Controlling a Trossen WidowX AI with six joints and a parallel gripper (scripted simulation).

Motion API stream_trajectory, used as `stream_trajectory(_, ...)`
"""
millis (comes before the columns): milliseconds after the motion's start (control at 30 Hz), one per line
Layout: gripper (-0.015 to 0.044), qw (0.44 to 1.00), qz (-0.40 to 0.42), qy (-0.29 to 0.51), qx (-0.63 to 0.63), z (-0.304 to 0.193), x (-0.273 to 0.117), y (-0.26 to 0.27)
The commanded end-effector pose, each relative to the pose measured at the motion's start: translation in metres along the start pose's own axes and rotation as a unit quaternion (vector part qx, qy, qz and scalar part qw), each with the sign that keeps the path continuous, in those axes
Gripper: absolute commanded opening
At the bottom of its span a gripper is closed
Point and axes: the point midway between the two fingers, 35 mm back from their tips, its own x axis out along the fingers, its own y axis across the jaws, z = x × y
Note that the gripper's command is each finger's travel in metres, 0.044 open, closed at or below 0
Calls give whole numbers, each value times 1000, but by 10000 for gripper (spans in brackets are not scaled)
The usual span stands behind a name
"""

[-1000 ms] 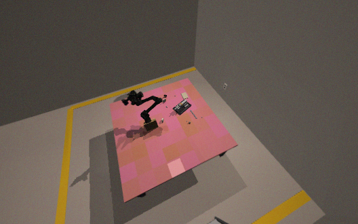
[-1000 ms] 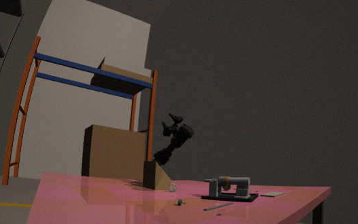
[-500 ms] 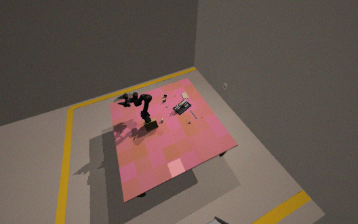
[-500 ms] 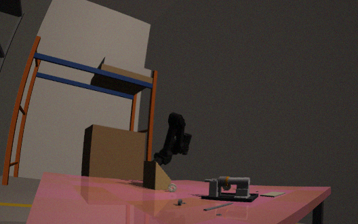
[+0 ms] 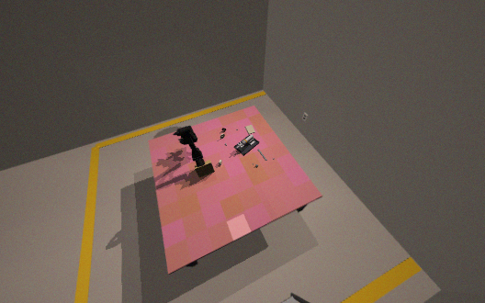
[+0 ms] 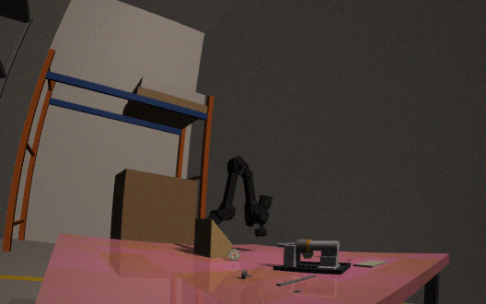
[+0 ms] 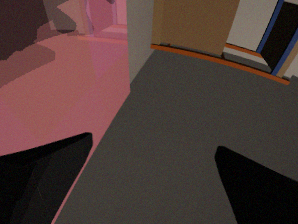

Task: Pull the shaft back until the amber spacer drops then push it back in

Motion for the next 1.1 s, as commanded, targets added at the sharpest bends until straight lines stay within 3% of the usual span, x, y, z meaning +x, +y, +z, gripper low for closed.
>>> stream_trajectory(0,440,996,75,53,-12,-27,-25,41)
stream_trajectory(233,440,960,230,158,-20,-70,-107,116)
stream_trajectory(567,440,855,431,287,-21,-86,-270,177)
stream_trajectory(800,440,756,549,355,-13,-57,-390,182)
stream_trajectory(1067,440,628,657,417,19,22,-509,158)
